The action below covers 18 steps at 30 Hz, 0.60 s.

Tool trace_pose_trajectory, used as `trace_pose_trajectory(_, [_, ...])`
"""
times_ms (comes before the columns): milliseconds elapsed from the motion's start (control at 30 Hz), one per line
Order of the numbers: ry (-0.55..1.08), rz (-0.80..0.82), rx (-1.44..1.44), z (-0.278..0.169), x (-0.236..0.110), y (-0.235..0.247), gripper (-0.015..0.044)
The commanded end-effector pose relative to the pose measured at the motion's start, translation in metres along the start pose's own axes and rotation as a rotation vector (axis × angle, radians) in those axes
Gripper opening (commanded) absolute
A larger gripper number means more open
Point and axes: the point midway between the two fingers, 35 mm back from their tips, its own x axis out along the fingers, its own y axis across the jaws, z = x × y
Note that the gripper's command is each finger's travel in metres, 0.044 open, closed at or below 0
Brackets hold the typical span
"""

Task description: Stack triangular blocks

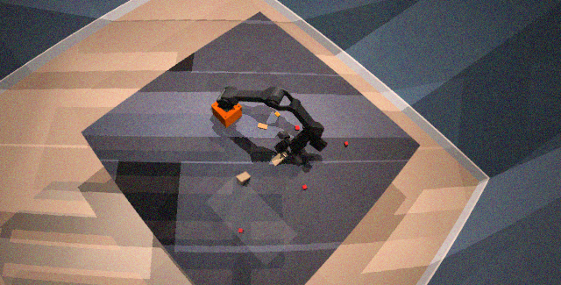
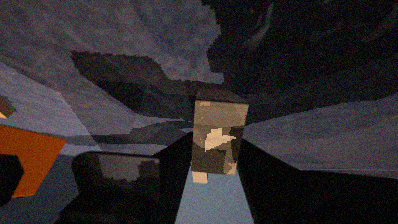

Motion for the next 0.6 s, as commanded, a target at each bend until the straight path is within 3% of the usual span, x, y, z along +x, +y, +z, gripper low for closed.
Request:
trace_pose_trajectory(0, [-0.001,0.0,0.001,0.0,0.0,0.0,0.0006])
trace_pose_trajectory(567, [-0.001,0.0,0.0,-0.051,-0.053,-0.002,0.0])
